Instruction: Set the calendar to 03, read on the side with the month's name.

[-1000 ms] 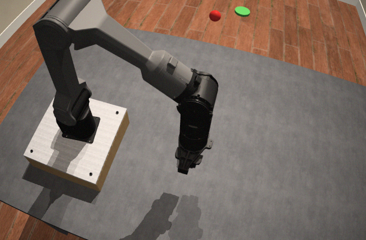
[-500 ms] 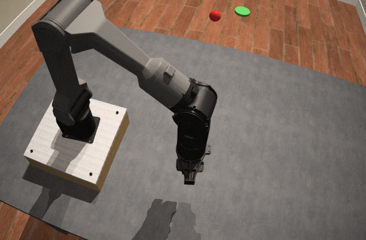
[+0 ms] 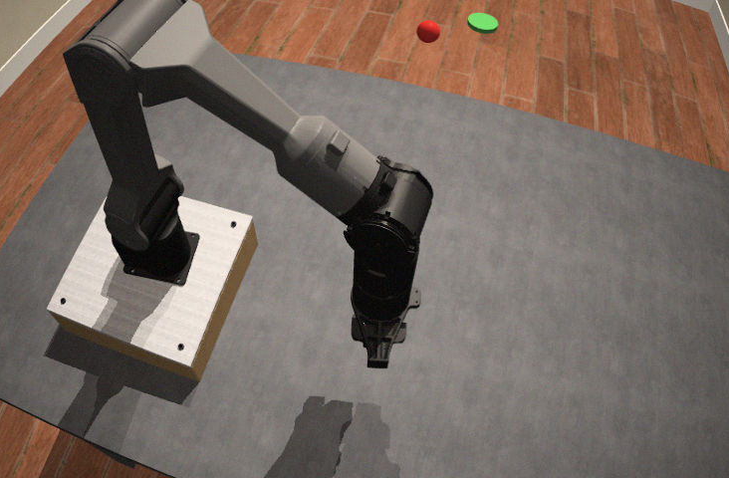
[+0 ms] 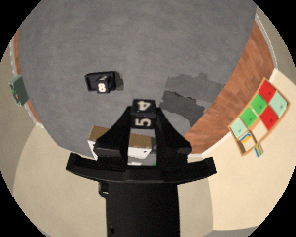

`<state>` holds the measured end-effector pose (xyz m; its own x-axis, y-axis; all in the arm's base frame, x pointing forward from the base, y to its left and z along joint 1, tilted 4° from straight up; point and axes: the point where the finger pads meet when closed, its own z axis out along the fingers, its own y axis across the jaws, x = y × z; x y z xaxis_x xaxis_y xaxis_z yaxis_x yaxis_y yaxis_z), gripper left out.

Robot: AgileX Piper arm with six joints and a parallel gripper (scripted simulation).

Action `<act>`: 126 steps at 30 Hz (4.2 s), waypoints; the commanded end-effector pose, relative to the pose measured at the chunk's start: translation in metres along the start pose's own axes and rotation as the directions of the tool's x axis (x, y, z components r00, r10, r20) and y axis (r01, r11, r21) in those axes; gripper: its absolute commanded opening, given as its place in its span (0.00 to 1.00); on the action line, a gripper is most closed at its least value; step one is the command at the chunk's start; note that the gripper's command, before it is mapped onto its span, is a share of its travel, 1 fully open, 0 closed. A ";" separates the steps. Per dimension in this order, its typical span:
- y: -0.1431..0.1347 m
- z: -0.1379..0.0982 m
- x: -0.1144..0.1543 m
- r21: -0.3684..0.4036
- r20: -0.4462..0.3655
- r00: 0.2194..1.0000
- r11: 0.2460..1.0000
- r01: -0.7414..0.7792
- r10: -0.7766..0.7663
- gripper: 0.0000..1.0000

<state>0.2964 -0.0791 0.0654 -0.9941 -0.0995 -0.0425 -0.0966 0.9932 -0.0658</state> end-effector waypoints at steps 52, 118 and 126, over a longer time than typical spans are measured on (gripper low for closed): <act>-0.003 0.095 0.000 -0.001 0.001 1.000 1.000 0.004 -0.004 0.34; -0.003 0.097 0.000 -0.001 0.000 1.000 1.000 0.004 -0.004 0.34; -0.003 0.099 0.000 -0.002 0.000 1.000 1.000 0.004 -0.004 0.34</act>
<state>0.3016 -0.0876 -0.0319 -0.9936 -0.1040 -0.0433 -0.1011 0.9928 -0.0640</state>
